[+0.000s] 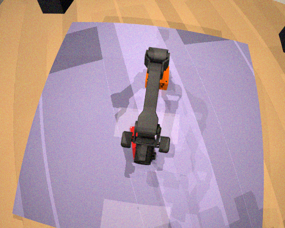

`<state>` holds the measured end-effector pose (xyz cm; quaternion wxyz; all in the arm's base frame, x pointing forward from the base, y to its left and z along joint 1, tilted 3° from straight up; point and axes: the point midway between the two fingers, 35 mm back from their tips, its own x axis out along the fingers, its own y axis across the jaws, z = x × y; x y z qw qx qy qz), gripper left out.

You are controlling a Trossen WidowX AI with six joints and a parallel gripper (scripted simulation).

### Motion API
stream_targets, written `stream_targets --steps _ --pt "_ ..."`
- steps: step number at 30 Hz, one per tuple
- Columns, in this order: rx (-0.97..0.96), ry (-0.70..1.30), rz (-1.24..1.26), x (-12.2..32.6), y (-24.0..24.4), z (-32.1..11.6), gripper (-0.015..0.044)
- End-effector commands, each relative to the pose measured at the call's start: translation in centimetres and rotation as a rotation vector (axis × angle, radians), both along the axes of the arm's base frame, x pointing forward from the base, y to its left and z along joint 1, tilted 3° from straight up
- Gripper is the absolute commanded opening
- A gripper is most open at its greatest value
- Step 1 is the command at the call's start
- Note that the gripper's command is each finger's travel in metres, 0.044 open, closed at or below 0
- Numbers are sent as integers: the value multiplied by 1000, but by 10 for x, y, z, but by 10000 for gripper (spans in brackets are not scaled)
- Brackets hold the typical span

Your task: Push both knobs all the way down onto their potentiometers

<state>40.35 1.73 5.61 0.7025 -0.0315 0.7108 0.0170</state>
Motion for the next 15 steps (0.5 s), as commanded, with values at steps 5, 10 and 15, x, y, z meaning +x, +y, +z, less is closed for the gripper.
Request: stream_targets --steps 5,10,15 --pt "-3 6 -3 -2 -1 -2 0" --pt "-3 6 -3 -2 -1 -2 0" --pt "-3 6 -3 -2 -1 -4 0"
